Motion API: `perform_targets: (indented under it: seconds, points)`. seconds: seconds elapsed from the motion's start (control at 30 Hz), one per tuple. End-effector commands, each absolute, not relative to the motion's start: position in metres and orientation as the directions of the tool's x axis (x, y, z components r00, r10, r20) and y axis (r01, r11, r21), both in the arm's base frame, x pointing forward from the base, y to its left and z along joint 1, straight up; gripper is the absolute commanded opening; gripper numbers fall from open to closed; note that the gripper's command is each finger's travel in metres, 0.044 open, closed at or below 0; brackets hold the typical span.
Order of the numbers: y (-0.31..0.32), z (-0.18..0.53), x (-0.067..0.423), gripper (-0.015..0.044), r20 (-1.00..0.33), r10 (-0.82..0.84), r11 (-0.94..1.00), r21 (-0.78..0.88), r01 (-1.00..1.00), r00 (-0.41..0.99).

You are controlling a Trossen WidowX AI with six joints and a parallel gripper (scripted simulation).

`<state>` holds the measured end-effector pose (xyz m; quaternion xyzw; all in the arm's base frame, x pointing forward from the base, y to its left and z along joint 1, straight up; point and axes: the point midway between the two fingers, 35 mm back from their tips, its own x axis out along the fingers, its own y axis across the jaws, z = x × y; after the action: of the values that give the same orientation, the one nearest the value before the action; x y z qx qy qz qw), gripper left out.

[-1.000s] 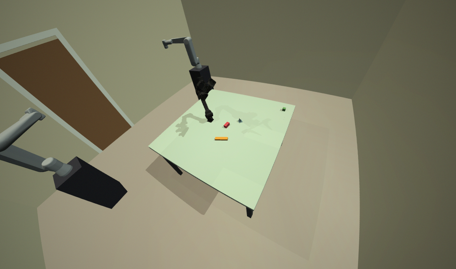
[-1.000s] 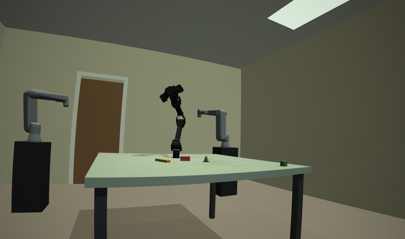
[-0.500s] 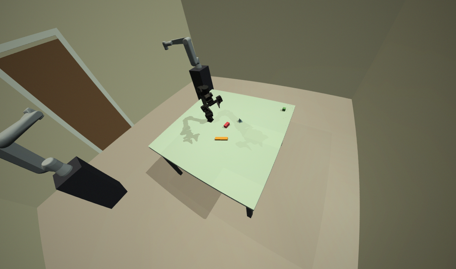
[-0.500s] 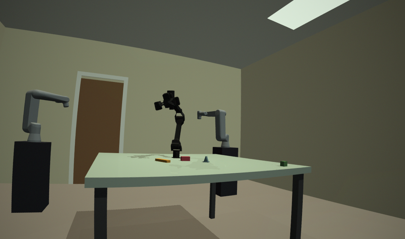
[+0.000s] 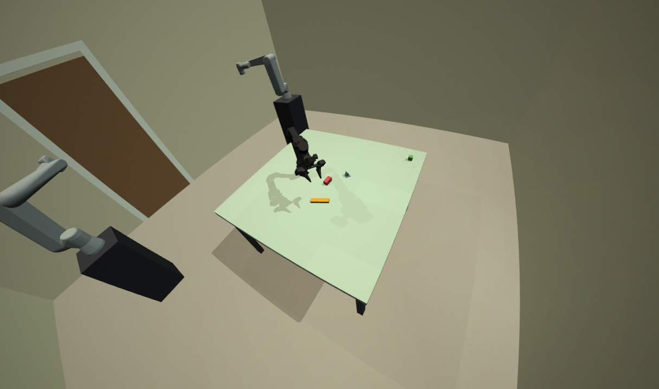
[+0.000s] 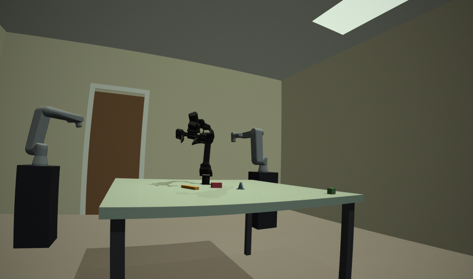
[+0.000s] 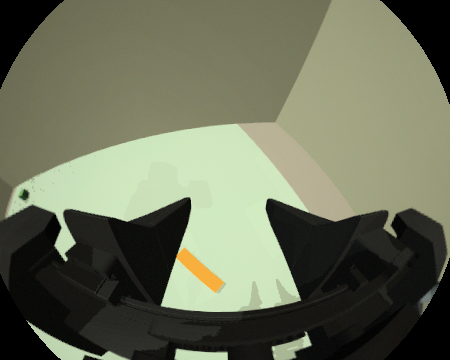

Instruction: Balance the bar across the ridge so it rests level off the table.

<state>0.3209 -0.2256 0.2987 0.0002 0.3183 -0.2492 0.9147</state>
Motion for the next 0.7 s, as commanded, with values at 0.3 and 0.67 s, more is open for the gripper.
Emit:
perform_targets:
  seconds: [0.3,0.67]
  points:
    - [-0.228,0.207,0.307,0.0315,-0.855,-0.303,0.953,-0.285,0.106,0.42]
    - [-0.218,0.144,0.28,0.0315,-0.98,-0.119,0.956,-0.156,-0.247,0.158]
